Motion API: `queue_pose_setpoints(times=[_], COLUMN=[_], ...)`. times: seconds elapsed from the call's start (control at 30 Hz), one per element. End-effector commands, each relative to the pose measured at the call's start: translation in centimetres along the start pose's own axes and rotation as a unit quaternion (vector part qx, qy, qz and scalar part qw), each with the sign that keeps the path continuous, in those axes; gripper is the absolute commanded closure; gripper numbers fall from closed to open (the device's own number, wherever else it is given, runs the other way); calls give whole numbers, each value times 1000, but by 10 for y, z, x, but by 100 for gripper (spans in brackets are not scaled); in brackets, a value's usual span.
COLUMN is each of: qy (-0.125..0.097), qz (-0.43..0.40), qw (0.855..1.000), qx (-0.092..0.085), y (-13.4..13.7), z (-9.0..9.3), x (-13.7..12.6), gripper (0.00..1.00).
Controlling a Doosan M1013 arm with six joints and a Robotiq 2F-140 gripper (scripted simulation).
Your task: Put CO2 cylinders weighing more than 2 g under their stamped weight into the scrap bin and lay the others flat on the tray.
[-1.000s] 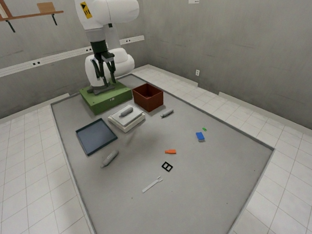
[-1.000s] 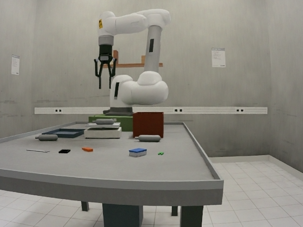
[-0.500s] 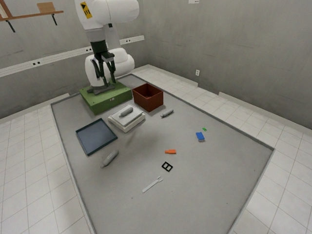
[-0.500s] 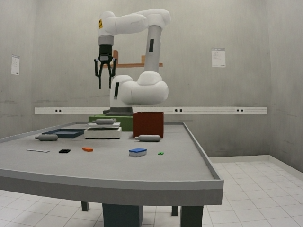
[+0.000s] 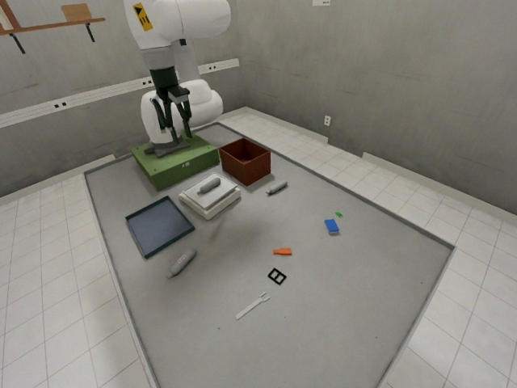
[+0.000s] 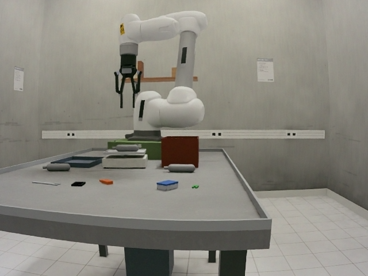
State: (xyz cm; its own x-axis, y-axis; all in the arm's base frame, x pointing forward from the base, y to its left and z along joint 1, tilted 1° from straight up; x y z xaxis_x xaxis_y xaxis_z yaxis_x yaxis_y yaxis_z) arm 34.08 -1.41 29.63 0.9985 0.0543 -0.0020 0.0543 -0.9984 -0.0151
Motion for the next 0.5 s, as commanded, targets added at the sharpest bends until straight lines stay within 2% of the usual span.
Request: queue_pose_setpoints(times=[0.0, 0.13, 0.27, 0.37, 0.47], qy=[1, 1, 1, 1, 0], qz=[0, -9, -89, -201, -271], qw=[1000, 1000, 996, 980, 963], qx=[0, 0, 0, 0, -3], y=[0, 0, -1, -2, -5], z=[0, 0, 7, 18, 32], x=[0, 2, 12, 28, 48], gripper=[61, 61, 61, 61, 61])
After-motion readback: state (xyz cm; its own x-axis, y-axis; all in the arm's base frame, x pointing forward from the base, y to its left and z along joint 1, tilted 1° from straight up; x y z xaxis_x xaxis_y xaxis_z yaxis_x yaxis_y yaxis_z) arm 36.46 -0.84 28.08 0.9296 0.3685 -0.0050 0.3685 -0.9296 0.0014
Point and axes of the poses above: the point where the finger pads meet when closed, its own z axis out along the fingers, its own y axis across the jaws, x = y × z, the point moved 10 cm from there along -z, back along the fingers, and after that the axes turned 8 degrees about z, right-handed, at the moved point
